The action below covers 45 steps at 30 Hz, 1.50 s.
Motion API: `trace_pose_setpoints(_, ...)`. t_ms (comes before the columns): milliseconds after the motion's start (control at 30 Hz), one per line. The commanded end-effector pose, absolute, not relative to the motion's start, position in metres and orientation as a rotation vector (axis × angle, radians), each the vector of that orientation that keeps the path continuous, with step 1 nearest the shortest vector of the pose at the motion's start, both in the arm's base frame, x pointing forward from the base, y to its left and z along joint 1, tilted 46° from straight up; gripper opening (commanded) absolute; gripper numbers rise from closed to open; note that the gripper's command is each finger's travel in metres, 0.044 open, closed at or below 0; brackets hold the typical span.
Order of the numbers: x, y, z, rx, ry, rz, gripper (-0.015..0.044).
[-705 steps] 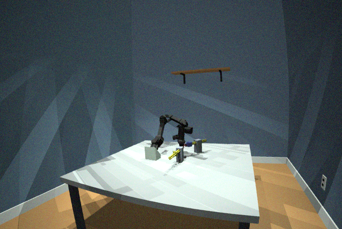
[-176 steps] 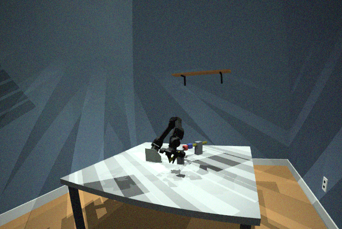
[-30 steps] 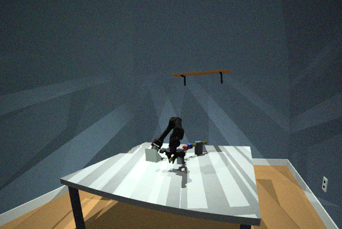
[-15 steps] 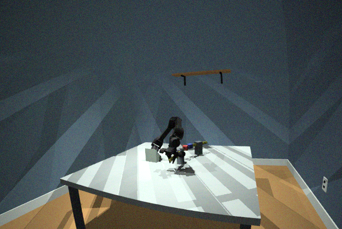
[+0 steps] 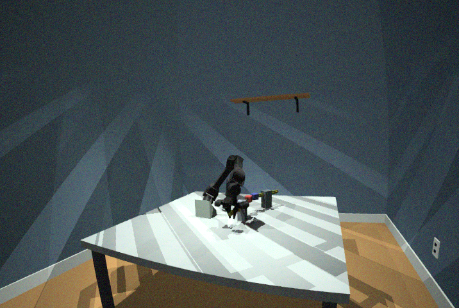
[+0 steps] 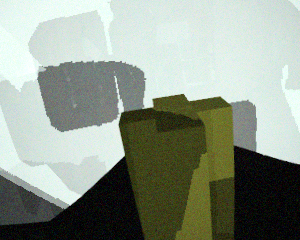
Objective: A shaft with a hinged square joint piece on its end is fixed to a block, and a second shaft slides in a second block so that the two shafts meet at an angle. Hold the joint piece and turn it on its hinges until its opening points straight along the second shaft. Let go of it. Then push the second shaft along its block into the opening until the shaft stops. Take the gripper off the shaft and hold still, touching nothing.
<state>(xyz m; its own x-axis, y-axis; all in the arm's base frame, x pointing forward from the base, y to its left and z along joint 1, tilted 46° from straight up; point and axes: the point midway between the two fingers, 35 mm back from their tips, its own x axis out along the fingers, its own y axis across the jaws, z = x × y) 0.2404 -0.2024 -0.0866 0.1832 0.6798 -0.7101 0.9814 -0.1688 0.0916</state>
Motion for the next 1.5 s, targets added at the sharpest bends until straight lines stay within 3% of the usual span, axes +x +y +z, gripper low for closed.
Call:
trace_pose_setpoints(0, 0.241, -0.199, -0.082, 1.928, 1.541, -0.719, 0.0000)
trace_pose_setpoints(1467, 0.244, -0.162, -0.048, 1.930, 1.537, -0.716, 0.0000)
